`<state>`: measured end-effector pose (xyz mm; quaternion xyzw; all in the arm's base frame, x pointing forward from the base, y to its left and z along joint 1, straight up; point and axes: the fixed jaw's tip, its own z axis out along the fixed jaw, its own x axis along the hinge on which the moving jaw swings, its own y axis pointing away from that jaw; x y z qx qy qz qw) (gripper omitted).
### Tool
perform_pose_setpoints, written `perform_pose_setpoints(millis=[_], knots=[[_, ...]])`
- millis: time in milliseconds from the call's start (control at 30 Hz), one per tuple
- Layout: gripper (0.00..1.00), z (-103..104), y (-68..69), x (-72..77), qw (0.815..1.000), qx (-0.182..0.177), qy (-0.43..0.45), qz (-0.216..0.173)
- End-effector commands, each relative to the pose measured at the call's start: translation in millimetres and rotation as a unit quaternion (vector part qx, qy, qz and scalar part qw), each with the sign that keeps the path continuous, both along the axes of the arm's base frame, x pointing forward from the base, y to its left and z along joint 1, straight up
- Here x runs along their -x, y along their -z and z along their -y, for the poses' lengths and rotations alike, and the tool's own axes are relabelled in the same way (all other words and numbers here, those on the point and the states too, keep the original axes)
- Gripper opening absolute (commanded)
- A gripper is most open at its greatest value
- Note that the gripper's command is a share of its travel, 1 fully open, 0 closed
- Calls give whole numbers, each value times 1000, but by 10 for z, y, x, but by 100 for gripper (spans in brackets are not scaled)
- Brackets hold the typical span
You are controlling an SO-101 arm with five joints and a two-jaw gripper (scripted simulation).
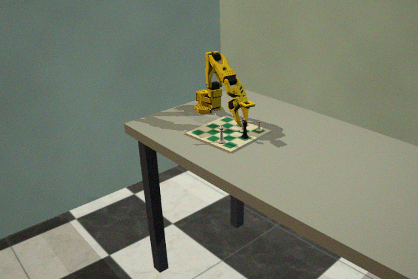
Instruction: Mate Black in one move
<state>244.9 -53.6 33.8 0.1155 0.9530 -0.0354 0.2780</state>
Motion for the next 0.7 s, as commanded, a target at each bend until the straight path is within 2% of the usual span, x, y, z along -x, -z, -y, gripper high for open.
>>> perform_pose_setpoints(millis=[0, 667], knots=[[12, -25, 30, 39, 1000, -5, 2, -8], [12, -20, 8, 48, 1000, -5, 3, -8]])
